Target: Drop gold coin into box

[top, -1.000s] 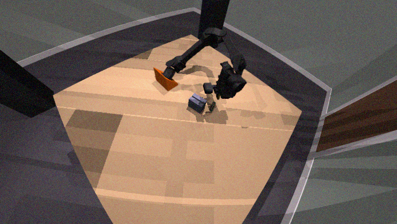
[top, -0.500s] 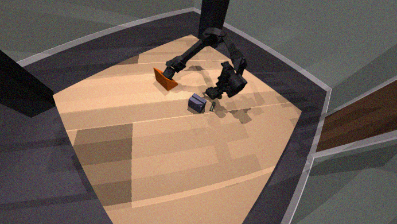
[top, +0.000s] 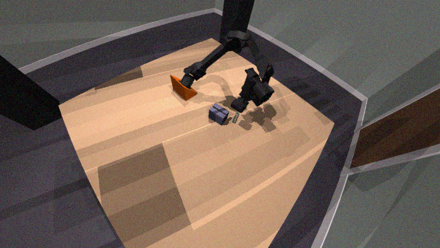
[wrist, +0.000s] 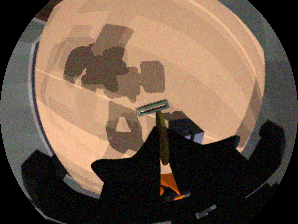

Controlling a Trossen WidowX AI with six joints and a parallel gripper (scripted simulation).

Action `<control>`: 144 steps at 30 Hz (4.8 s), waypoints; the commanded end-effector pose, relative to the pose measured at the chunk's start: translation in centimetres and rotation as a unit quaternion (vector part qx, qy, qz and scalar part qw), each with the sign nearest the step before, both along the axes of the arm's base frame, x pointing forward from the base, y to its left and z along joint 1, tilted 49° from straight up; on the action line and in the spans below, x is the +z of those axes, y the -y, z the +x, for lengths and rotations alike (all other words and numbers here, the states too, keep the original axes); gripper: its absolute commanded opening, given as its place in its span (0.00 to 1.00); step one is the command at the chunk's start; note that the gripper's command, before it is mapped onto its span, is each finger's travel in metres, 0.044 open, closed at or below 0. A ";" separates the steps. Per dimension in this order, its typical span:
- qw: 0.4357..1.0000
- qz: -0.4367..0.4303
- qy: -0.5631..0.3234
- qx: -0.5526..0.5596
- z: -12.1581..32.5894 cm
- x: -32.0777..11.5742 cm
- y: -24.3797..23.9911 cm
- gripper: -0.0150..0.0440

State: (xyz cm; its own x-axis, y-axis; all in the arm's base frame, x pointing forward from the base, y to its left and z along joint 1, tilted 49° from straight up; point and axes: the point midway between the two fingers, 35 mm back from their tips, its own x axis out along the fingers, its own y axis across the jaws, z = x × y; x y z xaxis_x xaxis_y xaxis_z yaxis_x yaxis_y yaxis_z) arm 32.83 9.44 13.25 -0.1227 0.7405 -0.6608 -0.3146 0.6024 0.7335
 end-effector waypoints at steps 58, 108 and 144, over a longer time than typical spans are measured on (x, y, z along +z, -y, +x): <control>1.000 -0.002 -0.002 0.000 -5.8 -6.5 6.8 0.25; 1.000 0.000 -0.001 -0.001 -6.4 -7.6 6.0 0.25; 1.000 -0.002 0.000 -0.001 -6.2 -6.8 7.0 0.79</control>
